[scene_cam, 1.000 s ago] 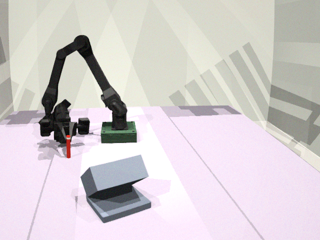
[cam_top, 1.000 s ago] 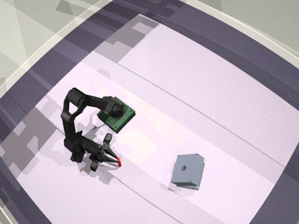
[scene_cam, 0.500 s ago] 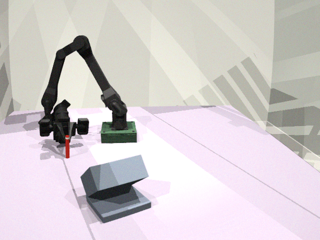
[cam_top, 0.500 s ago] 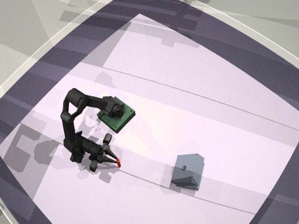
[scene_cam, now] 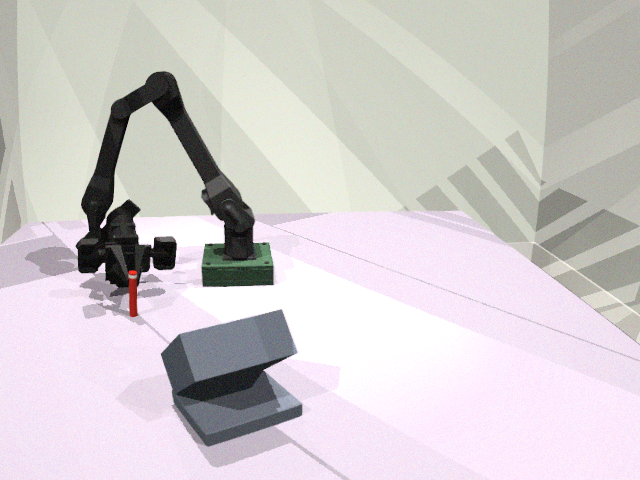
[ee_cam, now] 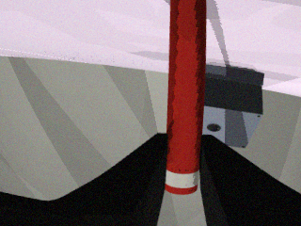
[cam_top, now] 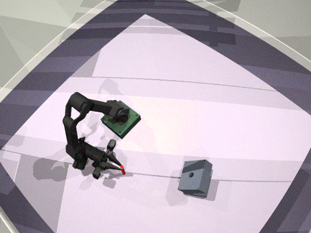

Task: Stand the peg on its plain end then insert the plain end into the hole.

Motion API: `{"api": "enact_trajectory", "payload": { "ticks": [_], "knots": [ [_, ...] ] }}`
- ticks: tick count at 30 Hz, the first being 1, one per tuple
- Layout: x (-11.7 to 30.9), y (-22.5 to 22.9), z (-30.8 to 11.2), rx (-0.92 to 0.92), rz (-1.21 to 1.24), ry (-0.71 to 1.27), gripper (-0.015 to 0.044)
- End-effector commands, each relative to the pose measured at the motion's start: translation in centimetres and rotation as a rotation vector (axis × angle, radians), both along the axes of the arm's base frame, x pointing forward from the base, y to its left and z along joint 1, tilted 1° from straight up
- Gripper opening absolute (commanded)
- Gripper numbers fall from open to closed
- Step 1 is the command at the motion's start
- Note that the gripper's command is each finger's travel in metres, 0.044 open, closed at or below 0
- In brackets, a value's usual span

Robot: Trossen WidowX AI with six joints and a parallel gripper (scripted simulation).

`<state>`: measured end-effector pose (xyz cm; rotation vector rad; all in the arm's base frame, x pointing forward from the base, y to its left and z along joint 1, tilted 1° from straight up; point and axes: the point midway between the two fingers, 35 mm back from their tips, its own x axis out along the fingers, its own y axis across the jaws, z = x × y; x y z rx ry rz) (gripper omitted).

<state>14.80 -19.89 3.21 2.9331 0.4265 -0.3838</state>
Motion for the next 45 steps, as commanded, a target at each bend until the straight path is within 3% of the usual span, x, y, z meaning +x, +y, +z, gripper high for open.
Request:
{"api": "enact_trajectory", "payload": {
  "ticks": [1,36,39,45],
  "knots": [
    [-0.01,-0.12,-0.23,0.000,0.000,0.000,0.0051],
    [0.07,-0.75,-0.21,-0.003,-0.011,-0.011,0.0051],
    [0.07,-0.70,-0.03,-0.003,-0.012,-0.012,0.0130],
    [0.07,-0.70,-0.03,-0.003,-0.012,-0.012,0.0130]
  ]
}}
